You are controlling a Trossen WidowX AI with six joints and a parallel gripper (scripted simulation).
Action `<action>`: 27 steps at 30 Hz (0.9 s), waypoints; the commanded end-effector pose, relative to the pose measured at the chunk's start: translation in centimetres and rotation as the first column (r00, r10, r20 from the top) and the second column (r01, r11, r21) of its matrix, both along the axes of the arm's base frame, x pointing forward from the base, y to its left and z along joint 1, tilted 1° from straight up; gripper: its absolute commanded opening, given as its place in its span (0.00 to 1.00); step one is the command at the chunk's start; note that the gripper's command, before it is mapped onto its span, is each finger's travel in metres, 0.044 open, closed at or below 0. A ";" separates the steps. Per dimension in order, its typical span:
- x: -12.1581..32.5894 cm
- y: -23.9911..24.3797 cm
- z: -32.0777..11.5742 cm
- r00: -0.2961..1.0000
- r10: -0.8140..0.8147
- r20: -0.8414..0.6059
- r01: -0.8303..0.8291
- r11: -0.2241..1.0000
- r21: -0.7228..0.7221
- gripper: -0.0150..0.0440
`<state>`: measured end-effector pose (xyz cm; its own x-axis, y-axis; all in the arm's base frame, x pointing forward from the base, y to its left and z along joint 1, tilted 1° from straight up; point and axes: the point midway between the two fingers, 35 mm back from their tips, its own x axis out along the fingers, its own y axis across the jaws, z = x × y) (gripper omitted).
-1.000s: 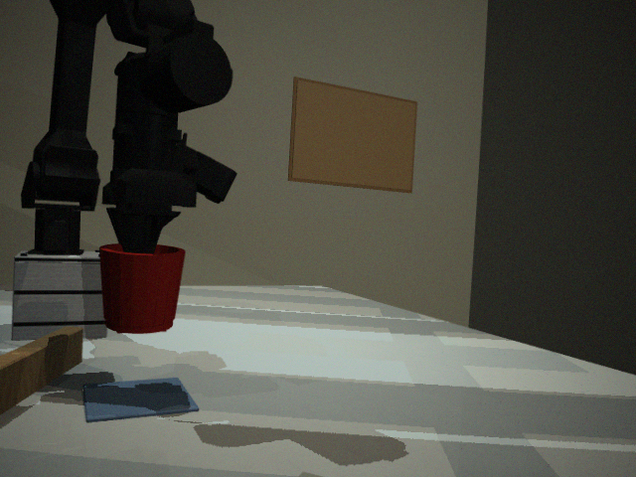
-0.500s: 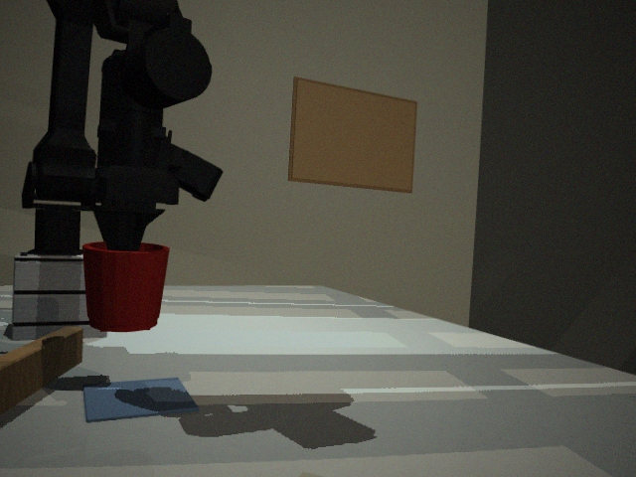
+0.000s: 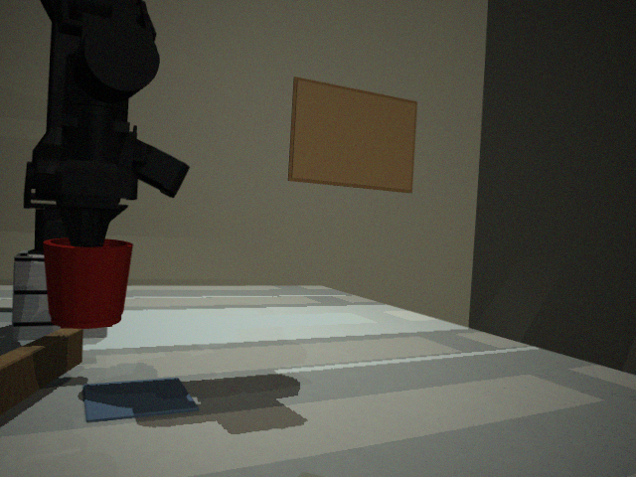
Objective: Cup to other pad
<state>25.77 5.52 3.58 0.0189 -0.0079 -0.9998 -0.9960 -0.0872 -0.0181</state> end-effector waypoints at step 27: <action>-1.4 -5.8 0.2 1.000 0.001 -0.001 -0.001 1.000 -0.008 0.25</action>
